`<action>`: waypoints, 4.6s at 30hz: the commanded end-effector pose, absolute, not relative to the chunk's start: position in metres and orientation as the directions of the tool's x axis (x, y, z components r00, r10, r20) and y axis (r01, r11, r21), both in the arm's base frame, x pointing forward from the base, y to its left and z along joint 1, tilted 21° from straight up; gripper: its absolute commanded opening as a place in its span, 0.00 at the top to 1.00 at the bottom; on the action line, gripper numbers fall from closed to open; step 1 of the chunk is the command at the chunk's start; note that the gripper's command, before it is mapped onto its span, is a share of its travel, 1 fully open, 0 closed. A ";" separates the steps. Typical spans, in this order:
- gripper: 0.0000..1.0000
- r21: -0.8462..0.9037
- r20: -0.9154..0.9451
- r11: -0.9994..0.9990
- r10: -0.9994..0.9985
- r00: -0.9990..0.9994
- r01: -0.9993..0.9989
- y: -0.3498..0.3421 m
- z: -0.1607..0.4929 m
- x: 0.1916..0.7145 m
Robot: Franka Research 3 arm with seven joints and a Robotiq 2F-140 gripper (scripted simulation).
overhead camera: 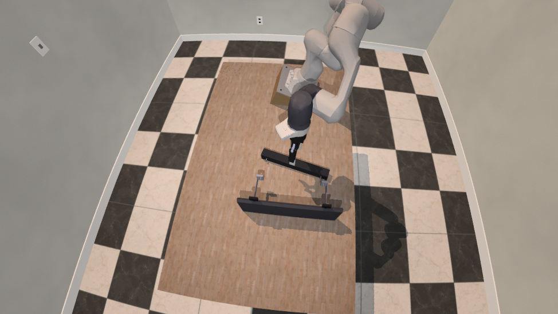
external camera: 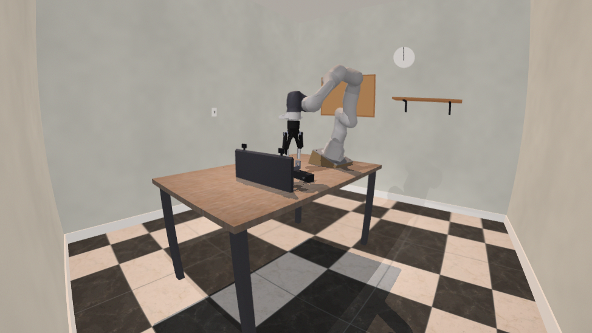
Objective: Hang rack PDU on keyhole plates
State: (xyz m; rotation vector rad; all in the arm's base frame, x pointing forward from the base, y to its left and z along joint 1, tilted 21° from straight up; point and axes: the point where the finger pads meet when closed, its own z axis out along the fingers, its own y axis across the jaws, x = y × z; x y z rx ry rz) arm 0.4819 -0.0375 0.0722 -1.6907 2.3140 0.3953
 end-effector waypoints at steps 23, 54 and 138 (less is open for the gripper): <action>0.45 0.067 -0.354 0.287 -0.888 -0.292 -0.956 -0.007 -0.007 0.486; 0.45 0.067 -0.354 0.287 -0.888 -0.292 -0.956 -0.006 -0.007 0.486; 1.00 0.067 -0.354 0.287 -0.888 -0.292 -0.956 -0.038 0.075 0.483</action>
